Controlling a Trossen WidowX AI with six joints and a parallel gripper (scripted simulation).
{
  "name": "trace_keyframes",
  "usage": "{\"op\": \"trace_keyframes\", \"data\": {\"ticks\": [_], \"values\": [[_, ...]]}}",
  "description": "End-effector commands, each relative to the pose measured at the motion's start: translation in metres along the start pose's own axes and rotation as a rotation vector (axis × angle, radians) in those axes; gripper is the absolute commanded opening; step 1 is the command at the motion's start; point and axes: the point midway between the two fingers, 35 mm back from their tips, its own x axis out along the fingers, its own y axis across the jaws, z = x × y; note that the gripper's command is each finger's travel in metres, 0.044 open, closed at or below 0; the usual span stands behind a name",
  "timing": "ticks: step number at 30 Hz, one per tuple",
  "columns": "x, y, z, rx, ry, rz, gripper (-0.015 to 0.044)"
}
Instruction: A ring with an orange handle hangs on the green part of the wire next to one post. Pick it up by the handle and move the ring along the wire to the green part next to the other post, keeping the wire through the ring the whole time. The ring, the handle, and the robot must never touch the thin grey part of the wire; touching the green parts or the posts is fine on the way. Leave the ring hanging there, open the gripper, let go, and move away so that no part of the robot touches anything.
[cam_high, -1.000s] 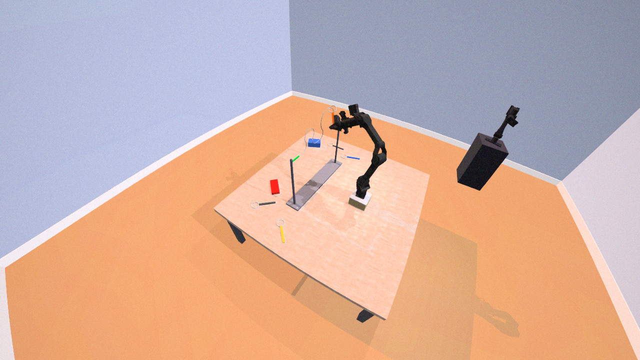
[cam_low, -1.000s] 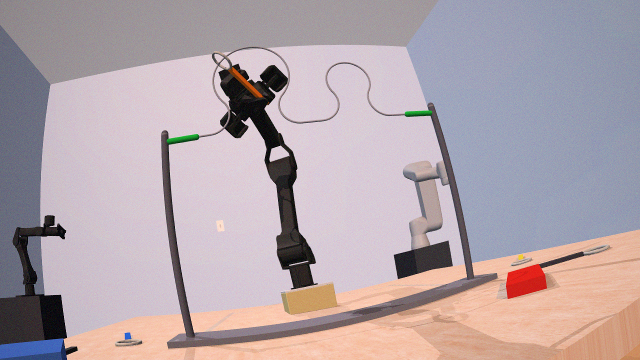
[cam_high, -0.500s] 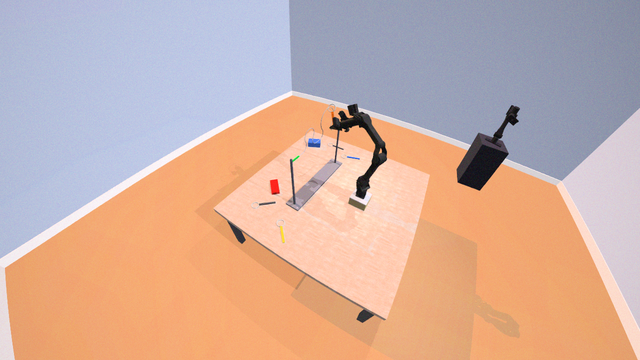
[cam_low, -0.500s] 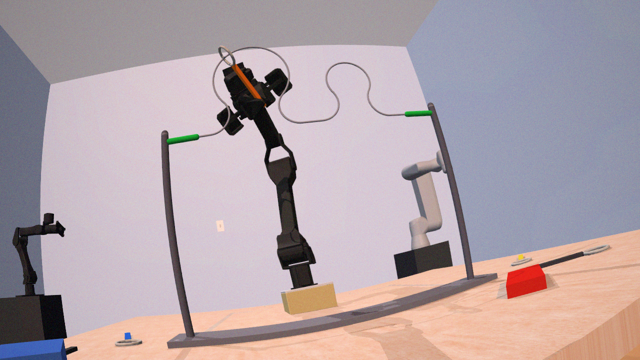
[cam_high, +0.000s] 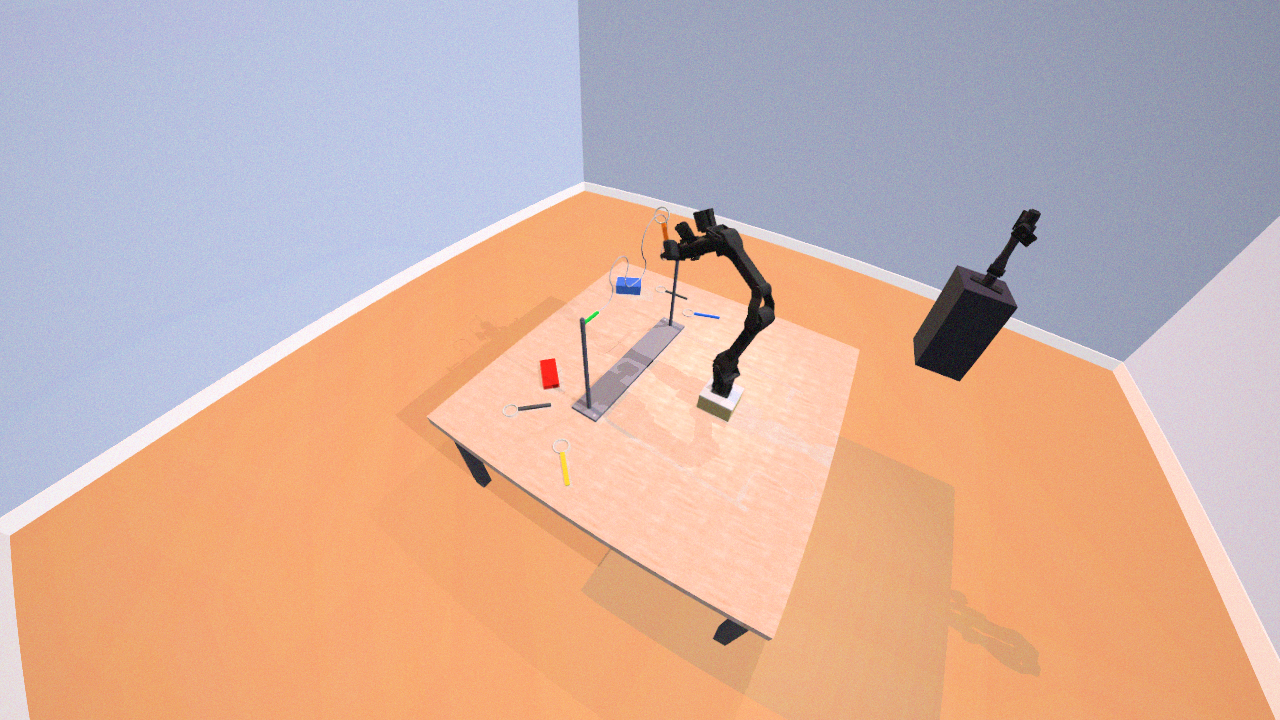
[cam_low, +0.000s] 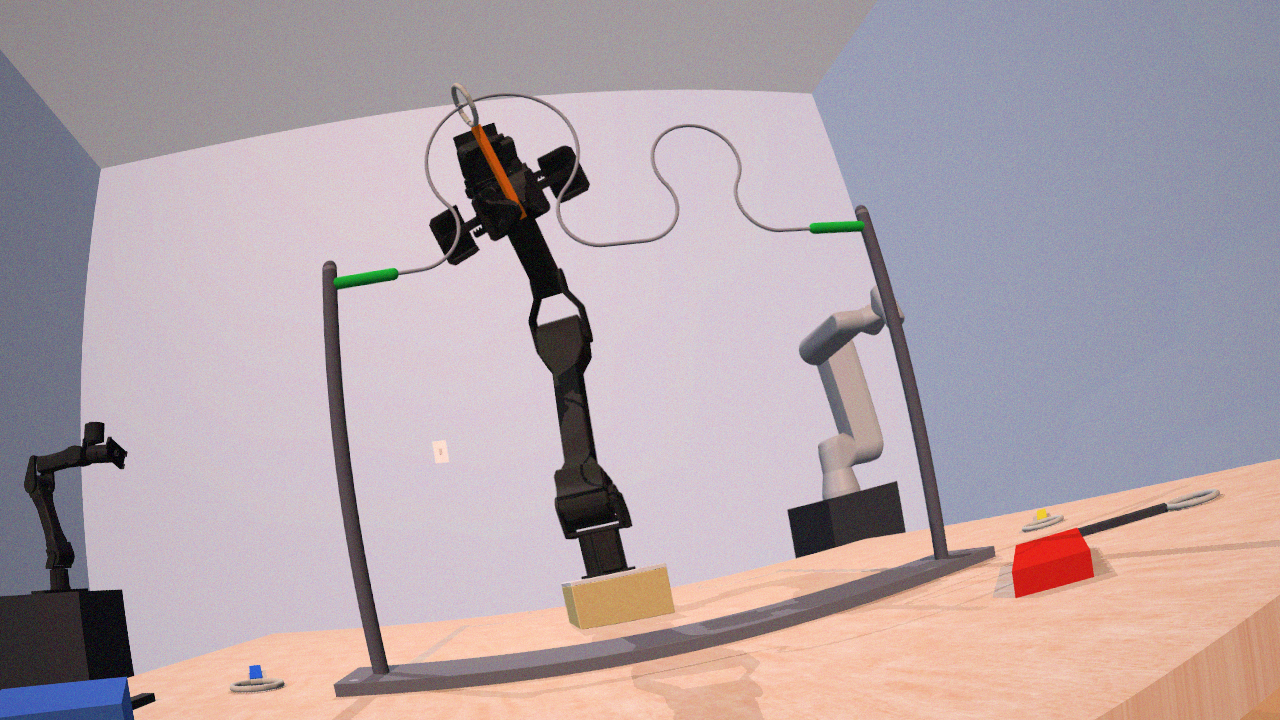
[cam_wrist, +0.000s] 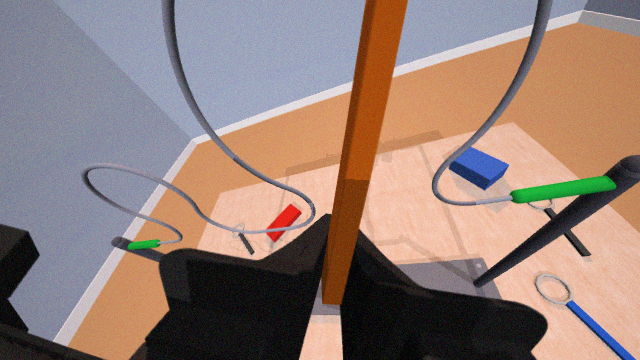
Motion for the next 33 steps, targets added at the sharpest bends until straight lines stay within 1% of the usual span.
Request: {"op": "trace_keyframes", "data": {"ticks": [1,33], "values": [[0.000,-0.001,0.001,-0.053,-0.011,-0.029,-0.0150],[0.000,-0.015,0.003,-0.394,-0.059,-0.229,-0.0150]]}}
